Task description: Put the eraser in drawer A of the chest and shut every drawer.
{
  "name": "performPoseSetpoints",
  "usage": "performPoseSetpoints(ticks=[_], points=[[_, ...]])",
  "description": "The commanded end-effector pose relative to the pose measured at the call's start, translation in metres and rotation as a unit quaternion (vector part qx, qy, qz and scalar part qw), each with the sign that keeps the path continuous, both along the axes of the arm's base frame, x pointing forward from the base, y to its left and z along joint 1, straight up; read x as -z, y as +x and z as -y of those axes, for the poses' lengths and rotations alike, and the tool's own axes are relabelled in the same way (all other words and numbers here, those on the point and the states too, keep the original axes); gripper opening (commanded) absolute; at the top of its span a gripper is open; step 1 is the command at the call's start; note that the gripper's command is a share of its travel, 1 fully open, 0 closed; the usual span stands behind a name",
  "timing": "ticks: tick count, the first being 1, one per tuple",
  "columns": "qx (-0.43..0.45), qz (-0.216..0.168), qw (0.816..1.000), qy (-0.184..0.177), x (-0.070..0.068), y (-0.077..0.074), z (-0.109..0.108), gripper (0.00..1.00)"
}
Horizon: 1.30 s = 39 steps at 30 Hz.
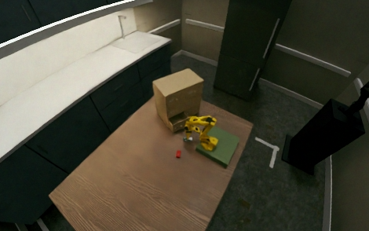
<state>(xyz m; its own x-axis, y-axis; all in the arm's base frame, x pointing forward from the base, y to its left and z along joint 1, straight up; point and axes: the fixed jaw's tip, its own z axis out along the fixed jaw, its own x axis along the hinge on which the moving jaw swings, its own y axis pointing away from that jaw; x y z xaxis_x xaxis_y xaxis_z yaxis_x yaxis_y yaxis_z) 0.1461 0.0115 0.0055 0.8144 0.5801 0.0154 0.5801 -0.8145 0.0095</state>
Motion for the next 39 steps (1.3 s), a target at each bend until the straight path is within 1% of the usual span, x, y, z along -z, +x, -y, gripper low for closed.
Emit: performPoseSetpoints(ticks=[1, 21, 34, 39], points=[[-0.009, -0.010, 1.000, -0.001, 0.004, -0.004, -0.001, 0.27], [-0.009, -0.010, 1.000, -0.001, 0.007, -0.008, -0.002, 0.27], [-0.009, -0.010, 1.000, -0.001, 0.007, -0.008, -0.002, 0.27], [-0.009, -0.010, 1.000, -0.001, 0.024, -0.004, -0.002, 0.27]])
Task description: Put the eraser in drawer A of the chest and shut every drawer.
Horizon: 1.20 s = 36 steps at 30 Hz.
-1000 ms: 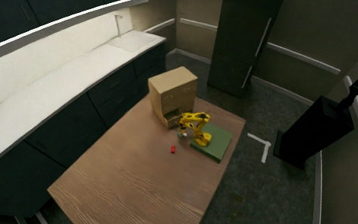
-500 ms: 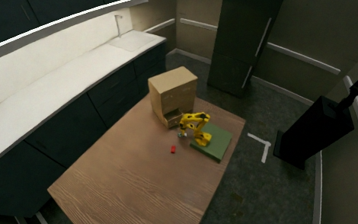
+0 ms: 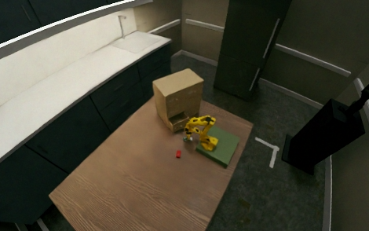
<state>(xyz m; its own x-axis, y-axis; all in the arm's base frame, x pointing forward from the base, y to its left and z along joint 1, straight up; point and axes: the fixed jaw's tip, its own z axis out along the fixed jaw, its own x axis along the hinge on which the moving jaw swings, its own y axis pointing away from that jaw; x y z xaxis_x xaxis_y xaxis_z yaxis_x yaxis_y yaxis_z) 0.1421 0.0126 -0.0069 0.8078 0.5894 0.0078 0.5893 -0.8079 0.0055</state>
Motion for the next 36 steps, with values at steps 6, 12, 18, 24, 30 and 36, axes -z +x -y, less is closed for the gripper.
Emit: performPoseSetpoints(ticks=[6, 12, 18, 24, 30, 36], points=[[-0.004, -0.006, 1.000, 0.000, 0.012, 0.000, -0.001, 0.27], [-0.004, -0.006, 1.000, 0.000, 0.012, 0.000, -0.001, 0.27], [-0.004, -0.006, 1.000, 0.000, 0.026, 0.000, -0.001, 0.27], [-0.004, -0.006, 1.000, 0.000, 0.026, 0.000, -0.001, 0.27], [-0.004, -0.006, 1.000, 0.000, 0.029, 0.000, 0.000, 0.27], [-0.004, -0.006, 1.000, 0.000, 0.036, 0.000, 0.000, 0.27]])
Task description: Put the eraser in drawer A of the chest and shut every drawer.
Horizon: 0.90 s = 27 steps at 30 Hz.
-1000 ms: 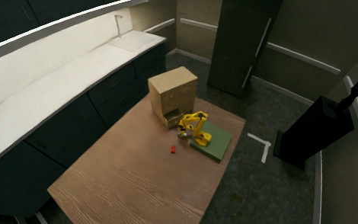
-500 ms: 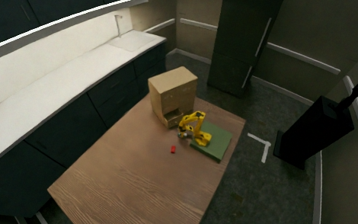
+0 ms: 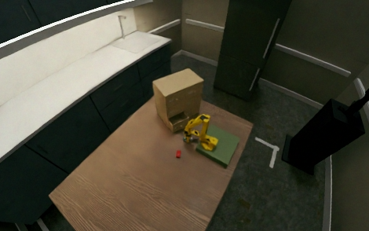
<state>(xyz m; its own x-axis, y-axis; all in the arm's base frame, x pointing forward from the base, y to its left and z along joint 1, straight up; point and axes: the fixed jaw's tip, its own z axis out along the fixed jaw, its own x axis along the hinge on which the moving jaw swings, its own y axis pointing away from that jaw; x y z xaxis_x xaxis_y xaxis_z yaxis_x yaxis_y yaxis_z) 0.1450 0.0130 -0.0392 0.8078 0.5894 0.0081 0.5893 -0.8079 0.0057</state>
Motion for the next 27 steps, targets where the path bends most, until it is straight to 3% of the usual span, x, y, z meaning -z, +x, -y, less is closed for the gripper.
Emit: performPoseSetpoints(ticks=[1, 27], points=[[-0.004, -0.006, 1.000, 0.000, 0.0038, -0.0029, 0.0003, 0.27], [-0.004, -0.006, 1.000, 0.000, 0.0058, -0.0053, 0.0007, 0.27]])
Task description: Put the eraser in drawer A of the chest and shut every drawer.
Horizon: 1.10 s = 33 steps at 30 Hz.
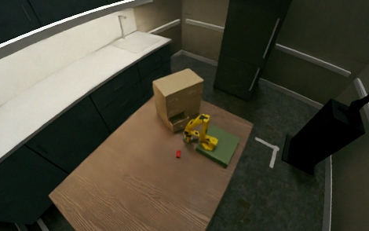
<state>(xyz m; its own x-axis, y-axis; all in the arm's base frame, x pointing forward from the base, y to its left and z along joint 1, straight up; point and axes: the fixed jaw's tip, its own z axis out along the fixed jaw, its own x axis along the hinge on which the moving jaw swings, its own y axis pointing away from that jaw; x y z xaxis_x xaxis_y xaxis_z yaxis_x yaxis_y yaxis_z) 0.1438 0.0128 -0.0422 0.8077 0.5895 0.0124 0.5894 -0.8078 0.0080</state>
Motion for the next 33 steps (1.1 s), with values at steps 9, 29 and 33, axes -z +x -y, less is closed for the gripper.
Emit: performPoseSetpoints(ticks=[9, 29, 33], points=[[-0.003, -0.009, 1.000, -0.001, 0.0036, -0.0053, 0.0007, 0.27], [-0.003, -0.009, 1.000, -0.001, 0.0036, -0.0053, 0.0007, 0.20], [-0.003, -0.009, 1.000, -0.001, 0.0036, -0.0053, 0.0007, 0.18]])
